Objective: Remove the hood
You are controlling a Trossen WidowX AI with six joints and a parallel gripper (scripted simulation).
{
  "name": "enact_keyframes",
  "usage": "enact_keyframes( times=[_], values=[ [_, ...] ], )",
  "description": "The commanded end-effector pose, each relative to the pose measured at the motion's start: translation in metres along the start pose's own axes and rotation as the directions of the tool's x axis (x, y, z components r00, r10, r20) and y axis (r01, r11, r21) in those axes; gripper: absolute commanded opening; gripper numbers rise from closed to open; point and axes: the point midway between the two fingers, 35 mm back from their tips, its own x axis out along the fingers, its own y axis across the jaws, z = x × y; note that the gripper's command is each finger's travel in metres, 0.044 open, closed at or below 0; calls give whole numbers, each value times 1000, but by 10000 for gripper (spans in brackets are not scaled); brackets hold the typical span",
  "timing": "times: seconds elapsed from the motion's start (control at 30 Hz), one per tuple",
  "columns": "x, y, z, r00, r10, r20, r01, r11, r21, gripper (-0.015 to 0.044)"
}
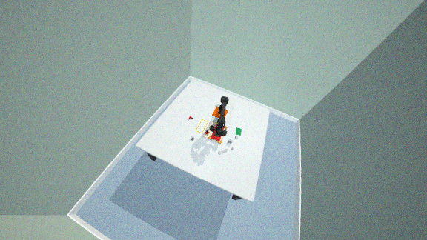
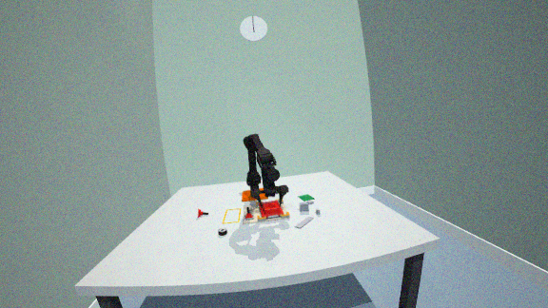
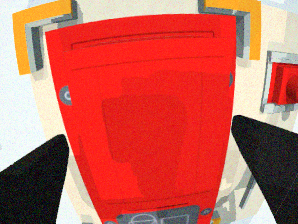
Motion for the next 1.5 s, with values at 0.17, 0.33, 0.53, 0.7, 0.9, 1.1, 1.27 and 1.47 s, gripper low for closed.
enact_keyframes(
  times=[0.17,0.33,0.53,0.7,0.9,1.1,1.27,1.47],
  values=[
    [8,-1,-2,1000,-8,-12,8,1000,-4,440],
    [10,-1,-2,1000,-8,-12,8,1000,-4,440],
    [6,0,-1,1000,-1,-4,1,1000,0,387],
    [6,0,-1,1000,-1,-4,1,1000,0,335],
    [6,0,-1,1000,-1,-4,1,1000,0,295],
    [4,0,-1,1000,-1,-4,1,1000,0,137],
    [1,0,-1,1000,-1,-4,1,1000,0,6],
    [-3,0,-1,1000,-1,-4,1,1000,0,0]
  ],
)
